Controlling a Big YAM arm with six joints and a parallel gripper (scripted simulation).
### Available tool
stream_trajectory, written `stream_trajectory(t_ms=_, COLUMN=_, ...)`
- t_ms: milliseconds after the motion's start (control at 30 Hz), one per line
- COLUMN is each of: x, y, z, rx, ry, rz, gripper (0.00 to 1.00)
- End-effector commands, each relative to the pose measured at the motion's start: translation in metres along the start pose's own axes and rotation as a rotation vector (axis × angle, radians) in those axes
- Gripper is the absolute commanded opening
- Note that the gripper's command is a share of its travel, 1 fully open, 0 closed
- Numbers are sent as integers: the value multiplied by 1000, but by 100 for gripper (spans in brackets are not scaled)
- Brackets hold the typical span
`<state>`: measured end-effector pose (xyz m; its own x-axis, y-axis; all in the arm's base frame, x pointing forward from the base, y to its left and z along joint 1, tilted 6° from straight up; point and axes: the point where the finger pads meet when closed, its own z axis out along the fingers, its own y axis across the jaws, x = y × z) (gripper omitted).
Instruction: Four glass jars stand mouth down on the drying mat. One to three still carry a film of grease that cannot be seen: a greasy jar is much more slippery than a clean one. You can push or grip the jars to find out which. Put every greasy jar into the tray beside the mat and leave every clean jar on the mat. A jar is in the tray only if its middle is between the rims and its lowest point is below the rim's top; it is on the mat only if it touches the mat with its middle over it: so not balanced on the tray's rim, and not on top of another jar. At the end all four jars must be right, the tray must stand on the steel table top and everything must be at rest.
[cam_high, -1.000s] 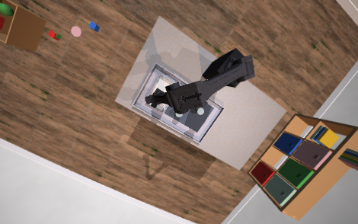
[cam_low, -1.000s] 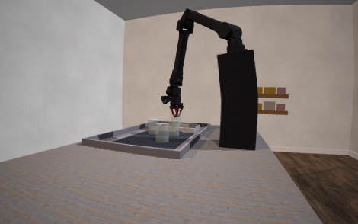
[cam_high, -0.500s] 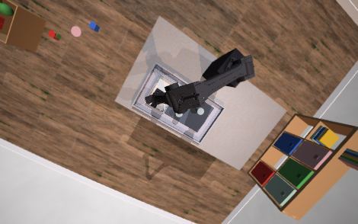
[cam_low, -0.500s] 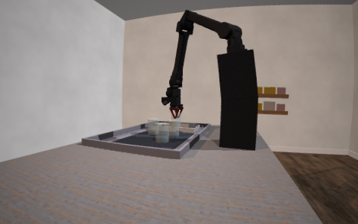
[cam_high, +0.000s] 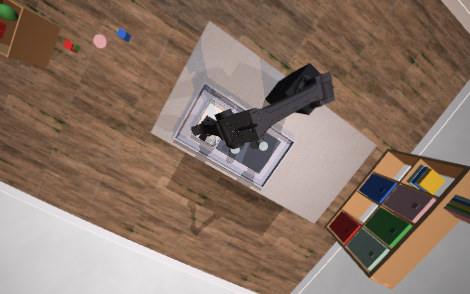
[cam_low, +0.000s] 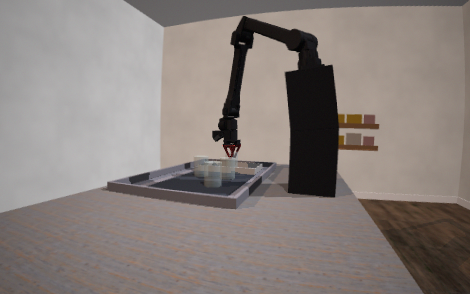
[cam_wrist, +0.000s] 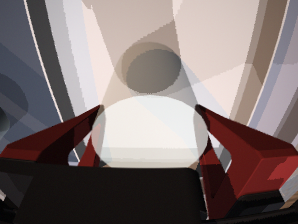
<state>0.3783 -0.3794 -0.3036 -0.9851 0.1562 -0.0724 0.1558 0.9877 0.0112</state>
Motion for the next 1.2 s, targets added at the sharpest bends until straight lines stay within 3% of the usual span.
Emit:
stream_trajectory(t_ms=0, x=-21, y=-11, z=-6, rx=22, ry=-38, rz=-9, gripper=0)
stream_trajectory(t_ms=567, x=-20, y=-10, z=-4, rx=22, ry=-38, rz=-9, gripper=0)
stream_trajectory(t_ms=600, x=-20, y=-10, z=-4, rx=22, ry=-38, rz=-9, gripper=100)
stream_trajectory(t_ms=1033, x=-20, y=-10, z=-4, rx=22, ry=-38, rz=-9, gripper=100)
stream_trajectory(t_ms=1167, x=-19, y=-10, z=-19, rx=22, ry=-38, rz=-9, gripper=100)
